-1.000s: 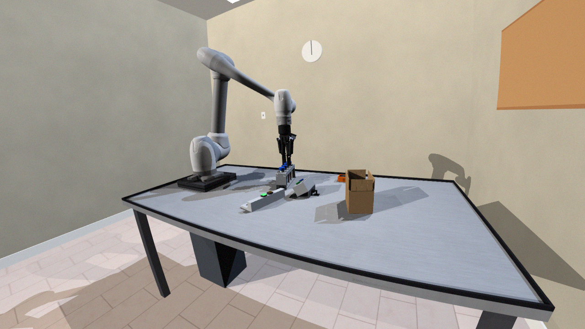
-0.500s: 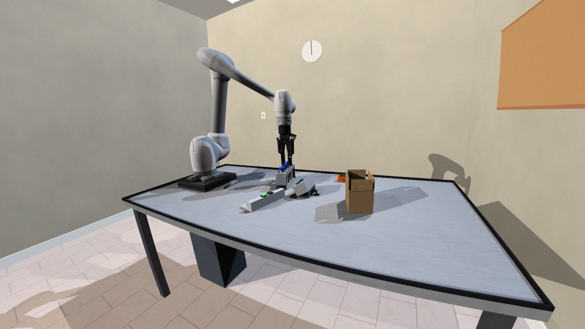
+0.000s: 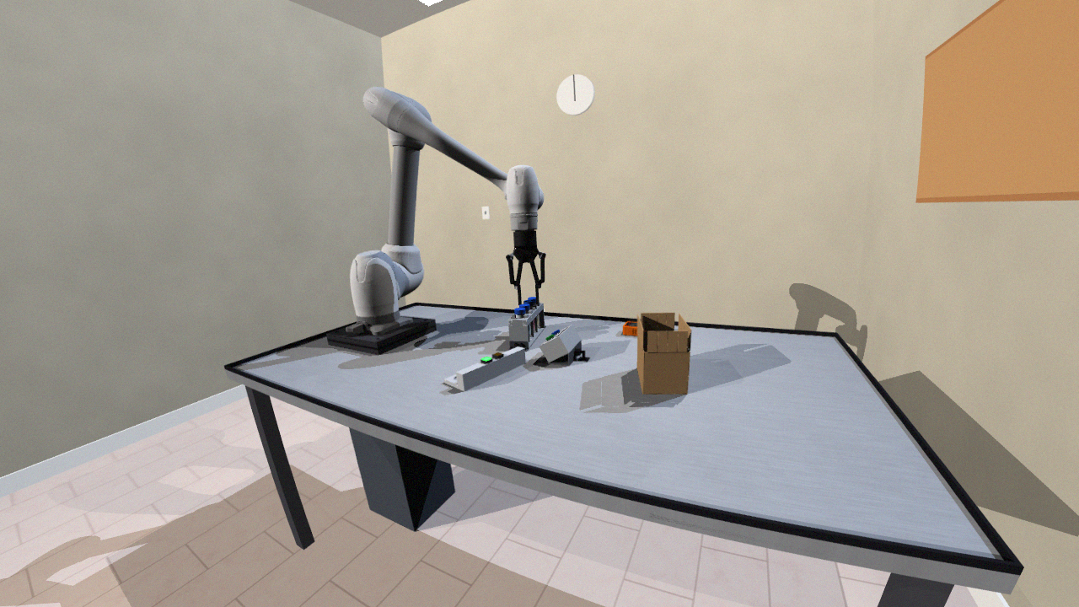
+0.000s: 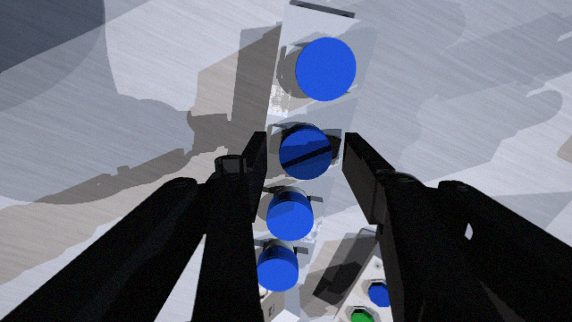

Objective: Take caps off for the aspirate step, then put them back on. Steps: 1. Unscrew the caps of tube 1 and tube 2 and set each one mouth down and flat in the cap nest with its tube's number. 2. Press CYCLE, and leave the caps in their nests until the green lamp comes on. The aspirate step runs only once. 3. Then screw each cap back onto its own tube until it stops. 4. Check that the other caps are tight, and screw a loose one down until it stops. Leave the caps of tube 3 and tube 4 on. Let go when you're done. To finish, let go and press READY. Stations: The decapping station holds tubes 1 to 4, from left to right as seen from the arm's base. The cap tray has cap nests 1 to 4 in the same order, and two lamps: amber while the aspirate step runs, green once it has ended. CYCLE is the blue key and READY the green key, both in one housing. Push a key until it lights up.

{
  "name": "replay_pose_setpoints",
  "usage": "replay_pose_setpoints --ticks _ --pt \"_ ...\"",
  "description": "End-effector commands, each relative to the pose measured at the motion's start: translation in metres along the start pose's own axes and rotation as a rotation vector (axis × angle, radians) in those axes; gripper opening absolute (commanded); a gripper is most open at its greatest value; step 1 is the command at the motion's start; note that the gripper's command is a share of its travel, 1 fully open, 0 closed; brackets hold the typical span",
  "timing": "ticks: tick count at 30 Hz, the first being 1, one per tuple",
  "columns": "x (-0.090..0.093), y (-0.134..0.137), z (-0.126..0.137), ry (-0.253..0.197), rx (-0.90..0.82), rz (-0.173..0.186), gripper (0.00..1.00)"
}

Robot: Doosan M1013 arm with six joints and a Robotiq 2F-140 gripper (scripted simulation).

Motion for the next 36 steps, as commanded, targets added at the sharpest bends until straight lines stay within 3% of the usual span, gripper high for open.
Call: replay_pose_setpoints --ticks 1,11,12,26,36 --pt "-0.0005 0.0000 0.0028 0.030 -0.277 0.008 0.41" --pt "-0.0005 0.0000 0.0029 0.032 -0.339 0.009 0.41" --pt "-0.0005 0.0000 0.0030 0.032 -0.339 0.009 0.30" --pt "-0.0005 0.0000 0.0030 0.032 -0.339 0.009 0.30" --pt "-0.0005 0.0000 0.0030 0.033 0.161 0.001 0.30"
Point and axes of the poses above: the point where the finger pads meet when closed, its own x axis out along the fingers, its own y axis across the jaws, z = x × y, the point moved 9 cm from there along -x, back along the fingers, and after that the axes turned 6 degrees about -x, right-handed, at the moved point
